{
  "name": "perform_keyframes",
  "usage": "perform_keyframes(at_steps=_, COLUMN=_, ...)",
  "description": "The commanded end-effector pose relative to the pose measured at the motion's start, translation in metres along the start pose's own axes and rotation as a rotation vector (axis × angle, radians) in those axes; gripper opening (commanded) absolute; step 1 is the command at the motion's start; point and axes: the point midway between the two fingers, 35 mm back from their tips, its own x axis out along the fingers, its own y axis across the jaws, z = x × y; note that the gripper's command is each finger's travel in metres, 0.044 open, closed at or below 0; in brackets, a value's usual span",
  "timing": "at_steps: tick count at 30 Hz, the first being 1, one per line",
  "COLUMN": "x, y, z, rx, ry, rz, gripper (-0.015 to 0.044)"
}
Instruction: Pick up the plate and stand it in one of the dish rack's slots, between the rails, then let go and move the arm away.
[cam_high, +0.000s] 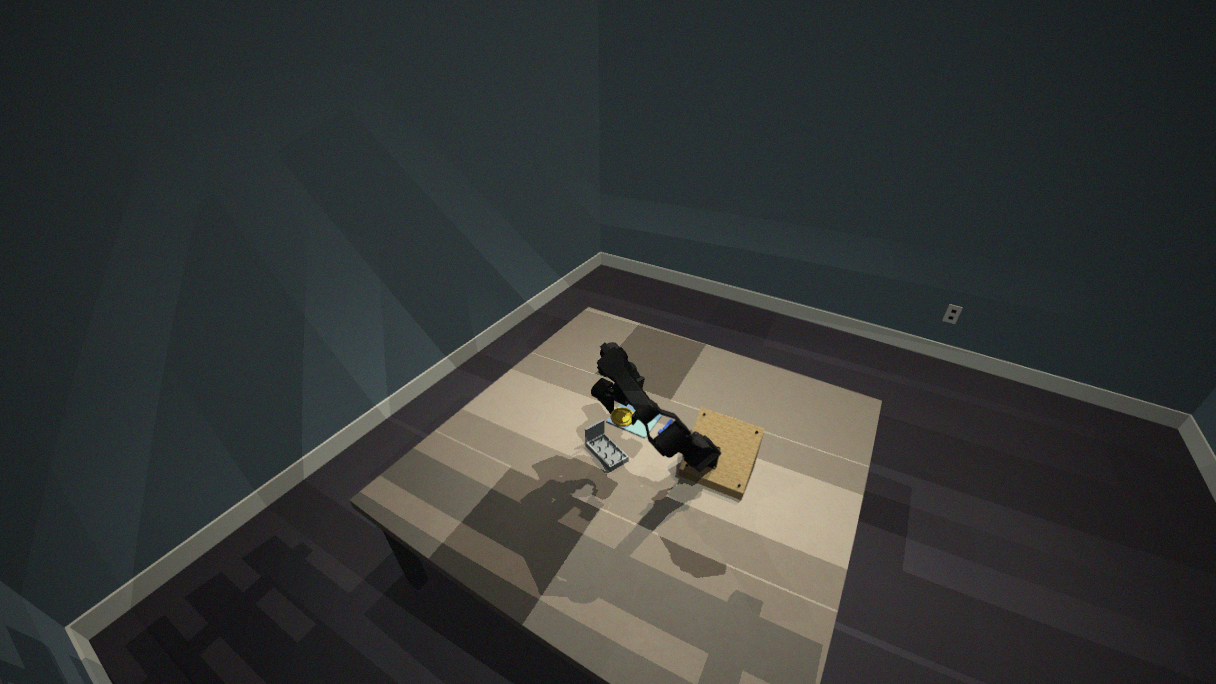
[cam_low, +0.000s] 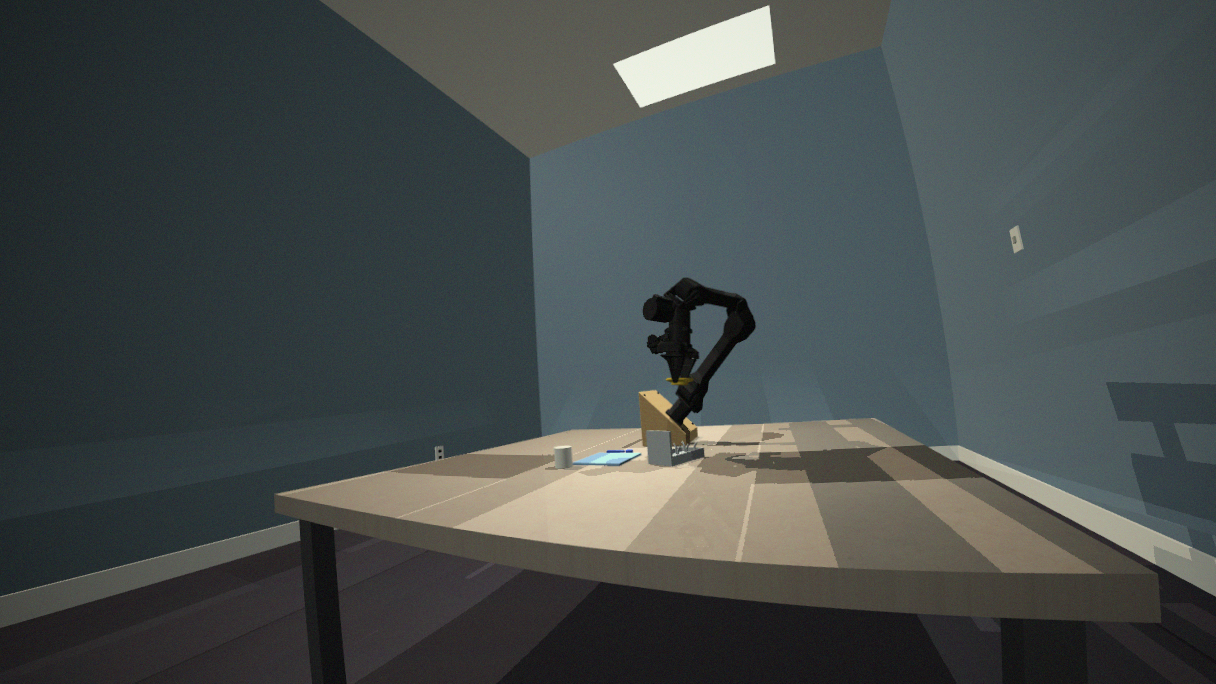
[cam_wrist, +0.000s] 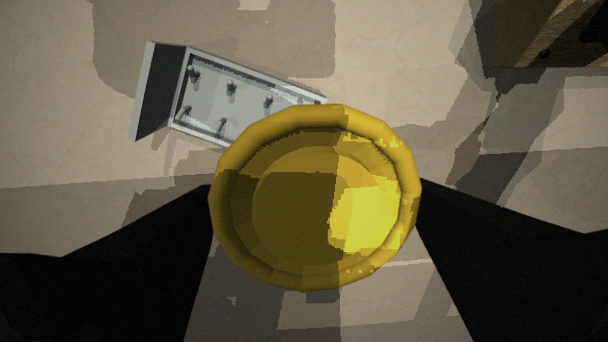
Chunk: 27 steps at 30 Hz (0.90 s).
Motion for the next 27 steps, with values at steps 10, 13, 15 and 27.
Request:
perform_keyframes(at_steps=10, x=0.006, y=-0.028, z=-0.027, rx=0.332, ry=0.003, rz=0.010, gripper=0.0000)
perform_keyframes(at_steps=13, x=0.006, y=-0.028, z=-0.027, rx=0.332, ry=0.003, rz=0.010, gripper=0.0000)
perform_keyframes(at_steps=15, x=0.007, y=-0.029, z=-0.027, rx=0.329, ry=-0.001, rz=0.009, gripper=0.0000)
perform_keyframes(at_steps=27, x=0.041, y=-0.039, z=-0.013, rx=0.155, ry=-0.236, rz=-0.061, gripper=0.0000)
